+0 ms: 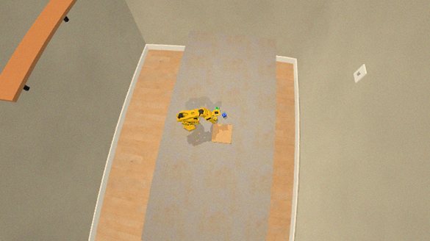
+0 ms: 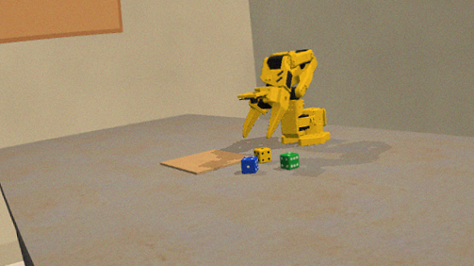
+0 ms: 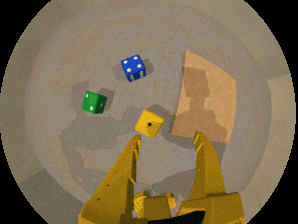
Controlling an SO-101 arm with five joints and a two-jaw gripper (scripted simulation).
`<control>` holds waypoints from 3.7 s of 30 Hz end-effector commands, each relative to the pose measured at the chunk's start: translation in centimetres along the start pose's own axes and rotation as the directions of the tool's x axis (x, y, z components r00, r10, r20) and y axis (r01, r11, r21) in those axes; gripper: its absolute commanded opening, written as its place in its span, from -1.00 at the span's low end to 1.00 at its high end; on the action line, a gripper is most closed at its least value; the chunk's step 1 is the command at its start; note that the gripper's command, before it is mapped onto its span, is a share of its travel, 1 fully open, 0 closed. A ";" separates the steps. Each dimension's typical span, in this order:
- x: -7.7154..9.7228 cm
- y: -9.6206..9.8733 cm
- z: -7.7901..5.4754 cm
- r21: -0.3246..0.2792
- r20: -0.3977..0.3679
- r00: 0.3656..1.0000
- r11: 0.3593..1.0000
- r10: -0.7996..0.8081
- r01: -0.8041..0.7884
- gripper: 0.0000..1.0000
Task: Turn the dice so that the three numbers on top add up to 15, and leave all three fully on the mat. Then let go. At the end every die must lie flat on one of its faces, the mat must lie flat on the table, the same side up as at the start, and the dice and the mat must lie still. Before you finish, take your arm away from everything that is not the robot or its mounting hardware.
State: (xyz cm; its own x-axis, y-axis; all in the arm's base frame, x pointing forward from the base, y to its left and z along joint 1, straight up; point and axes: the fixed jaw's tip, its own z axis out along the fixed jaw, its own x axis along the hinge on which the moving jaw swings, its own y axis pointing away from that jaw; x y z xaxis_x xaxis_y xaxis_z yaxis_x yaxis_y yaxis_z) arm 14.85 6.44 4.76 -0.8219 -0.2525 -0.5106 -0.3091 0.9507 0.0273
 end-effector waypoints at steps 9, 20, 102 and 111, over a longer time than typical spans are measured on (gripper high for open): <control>-4.4 1.1 2.1 -0.022 0.029 0.999 0.999 -0.041 0.042 -0.37; -5.0 1.3 3.0 -0.025 0.029 0.998 0.999 -0.047 0.048 -0.37; -4.4 4.6 1.7 -0.108 0.082 0.981 0.977 -0.173 0.182 -0.37; -2.9 6.5 0.9 -0.162 0.091 0.962 0.949 -0.259 0.271 -0.37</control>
State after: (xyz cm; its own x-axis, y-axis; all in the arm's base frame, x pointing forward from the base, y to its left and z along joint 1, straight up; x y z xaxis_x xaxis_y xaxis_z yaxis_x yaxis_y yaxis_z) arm 16.30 12.84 4.89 -0.7051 -0.4487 -0.5491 -0.5523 0.8332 0.0285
